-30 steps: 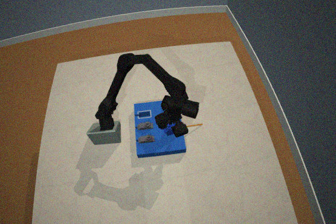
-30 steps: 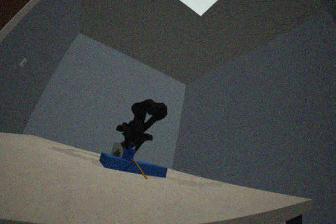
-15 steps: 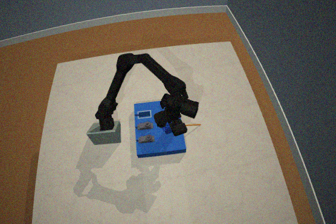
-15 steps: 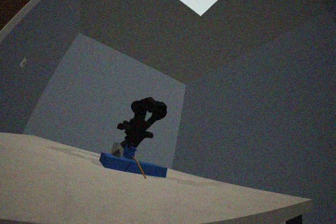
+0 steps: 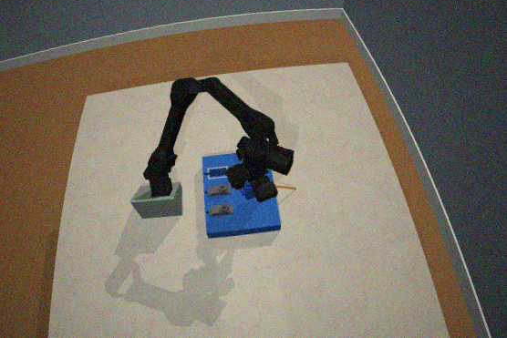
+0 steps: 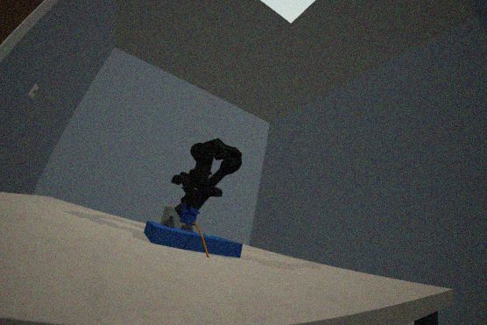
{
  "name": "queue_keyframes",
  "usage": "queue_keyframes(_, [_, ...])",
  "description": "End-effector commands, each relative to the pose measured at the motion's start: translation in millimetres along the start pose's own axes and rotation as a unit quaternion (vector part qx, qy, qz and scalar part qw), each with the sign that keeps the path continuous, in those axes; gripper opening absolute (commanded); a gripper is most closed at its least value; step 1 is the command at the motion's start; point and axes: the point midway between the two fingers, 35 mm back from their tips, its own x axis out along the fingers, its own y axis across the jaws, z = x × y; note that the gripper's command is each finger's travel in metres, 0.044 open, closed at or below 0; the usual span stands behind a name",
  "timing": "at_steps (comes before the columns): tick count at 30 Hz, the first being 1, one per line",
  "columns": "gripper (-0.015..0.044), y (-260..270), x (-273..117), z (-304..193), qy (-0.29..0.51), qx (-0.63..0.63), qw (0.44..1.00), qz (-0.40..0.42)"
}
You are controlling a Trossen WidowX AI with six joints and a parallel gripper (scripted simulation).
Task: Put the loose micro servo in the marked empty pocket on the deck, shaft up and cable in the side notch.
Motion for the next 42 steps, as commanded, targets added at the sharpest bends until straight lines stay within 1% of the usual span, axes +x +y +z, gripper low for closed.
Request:
queue_keyframes(1, [0.0,-2.0,-1.5,13.1,-0.001,0.0,1.0,0.004])
queue_keyframes(6, [0.0,-6.6,-1.5,29.4,-0.001,0.0,1.0,0.003])
queue_keyframes(11, [0.0,-16.2,-1.4,27.5,-0.001,0.001,1.0,0.003])
queue_keyframes(26, [0.0,-107.0,-0.8,3.6,0.0,0.001,1.0,0.001])
queue_keyframes(31, [0.0,-116.0,-0.8,1.3,0.0,-0.002,1.0,0.001])
queue_keyframes(35, [0.0,-116.0,-0.8,1.3,0.0,-0.042,0.999,0.001])
queue_keyframes(42, [0.0,-116.0,-0.8,1.3,0.0,-0.162,0.987,0.001])
